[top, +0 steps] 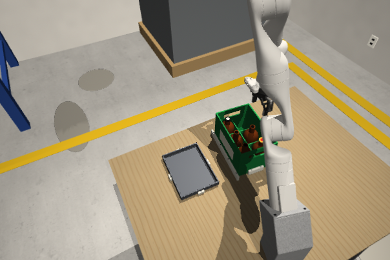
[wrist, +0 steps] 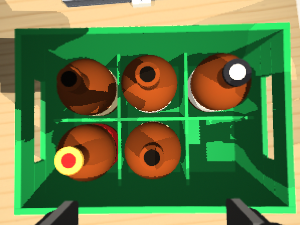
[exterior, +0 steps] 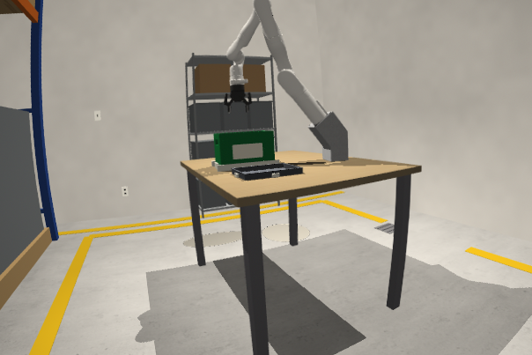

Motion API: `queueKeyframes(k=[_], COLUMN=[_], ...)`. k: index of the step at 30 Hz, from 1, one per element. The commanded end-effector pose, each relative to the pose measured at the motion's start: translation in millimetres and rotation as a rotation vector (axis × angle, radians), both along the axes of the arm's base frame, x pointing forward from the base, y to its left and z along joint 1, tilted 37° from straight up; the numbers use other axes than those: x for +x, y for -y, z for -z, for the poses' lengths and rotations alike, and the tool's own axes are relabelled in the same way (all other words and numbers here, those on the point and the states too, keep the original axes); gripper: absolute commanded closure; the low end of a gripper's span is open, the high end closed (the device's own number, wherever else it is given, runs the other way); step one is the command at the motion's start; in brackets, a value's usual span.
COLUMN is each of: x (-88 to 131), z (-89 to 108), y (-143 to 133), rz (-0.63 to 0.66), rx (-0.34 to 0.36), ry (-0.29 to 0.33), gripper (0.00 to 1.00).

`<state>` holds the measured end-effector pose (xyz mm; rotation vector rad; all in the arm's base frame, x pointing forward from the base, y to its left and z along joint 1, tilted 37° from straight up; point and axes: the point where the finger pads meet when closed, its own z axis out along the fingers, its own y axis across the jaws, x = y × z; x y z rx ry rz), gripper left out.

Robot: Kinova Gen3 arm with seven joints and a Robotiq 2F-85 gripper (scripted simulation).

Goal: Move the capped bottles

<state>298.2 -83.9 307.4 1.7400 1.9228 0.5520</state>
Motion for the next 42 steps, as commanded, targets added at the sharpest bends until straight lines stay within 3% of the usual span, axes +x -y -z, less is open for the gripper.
queueKeyframes(k=[1,42], x=[-2.2,-0.1], z=[-1.9,0.6], y=[0.1,0.3], rz=[0.013,0.012], rx=[-0.008,-0.007], ry=[0.008,0.008], gripper=[0.0,0.0])
